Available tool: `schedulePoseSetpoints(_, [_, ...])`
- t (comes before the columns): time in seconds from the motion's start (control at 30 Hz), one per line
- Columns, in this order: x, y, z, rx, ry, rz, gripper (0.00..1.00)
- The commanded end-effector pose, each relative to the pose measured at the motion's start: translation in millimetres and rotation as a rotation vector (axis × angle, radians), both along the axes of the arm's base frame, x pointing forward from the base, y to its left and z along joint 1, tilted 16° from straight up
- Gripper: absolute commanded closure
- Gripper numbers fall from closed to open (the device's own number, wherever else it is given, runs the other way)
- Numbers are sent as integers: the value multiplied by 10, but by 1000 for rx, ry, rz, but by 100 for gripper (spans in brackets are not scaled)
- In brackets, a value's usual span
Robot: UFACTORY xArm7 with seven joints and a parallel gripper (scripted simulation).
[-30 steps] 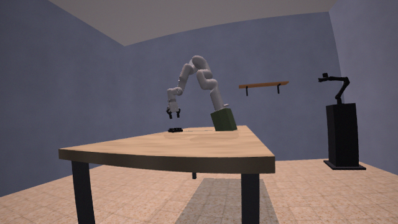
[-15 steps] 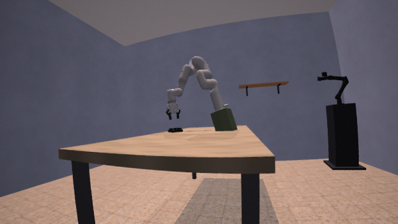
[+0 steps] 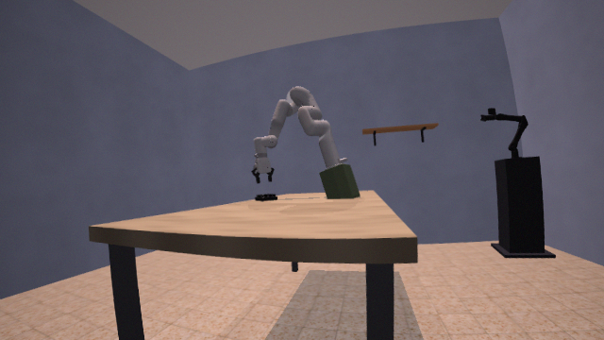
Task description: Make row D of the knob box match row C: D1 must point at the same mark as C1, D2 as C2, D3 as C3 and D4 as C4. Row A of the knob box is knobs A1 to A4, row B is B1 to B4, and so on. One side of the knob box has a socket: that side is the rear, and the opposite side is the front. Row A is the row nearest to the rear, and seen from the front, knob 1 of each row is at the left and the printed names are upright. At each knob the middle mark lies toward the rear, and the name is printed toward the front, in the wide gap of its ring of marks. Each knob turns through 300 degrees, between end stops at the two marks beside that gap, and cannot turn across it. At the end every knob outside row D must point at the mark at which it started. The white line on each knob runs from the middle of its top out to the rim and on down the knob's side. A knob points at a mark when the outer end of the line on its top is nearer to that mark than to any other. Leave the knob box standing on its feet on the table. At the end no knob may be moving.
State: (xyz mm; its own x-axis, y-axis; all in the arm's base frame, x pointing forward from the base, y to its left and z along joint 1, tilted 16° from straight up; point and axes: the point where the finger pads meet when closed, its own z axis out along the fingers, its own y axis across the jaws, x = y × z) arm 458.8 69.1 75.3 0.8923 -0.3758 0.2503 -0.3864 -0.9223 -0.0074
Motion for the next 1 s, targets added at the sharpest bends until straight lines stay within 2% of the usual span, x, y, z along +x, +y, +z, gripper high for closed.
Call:
schedulePoseSetpoints(0.0, [-19, 117, -119, 23, -18, -17, 0])
schedulePoseSetpoints(0.47, [-19, 117, -119, 23, -18, -17, 0])
schedulePoseSetpoints(0.53, [-51, 215, -222, 45, -29, -32, 0])
schedulePoseSetpoints(0.97, [-51, 216, -223, 45, -29, -32, 0])
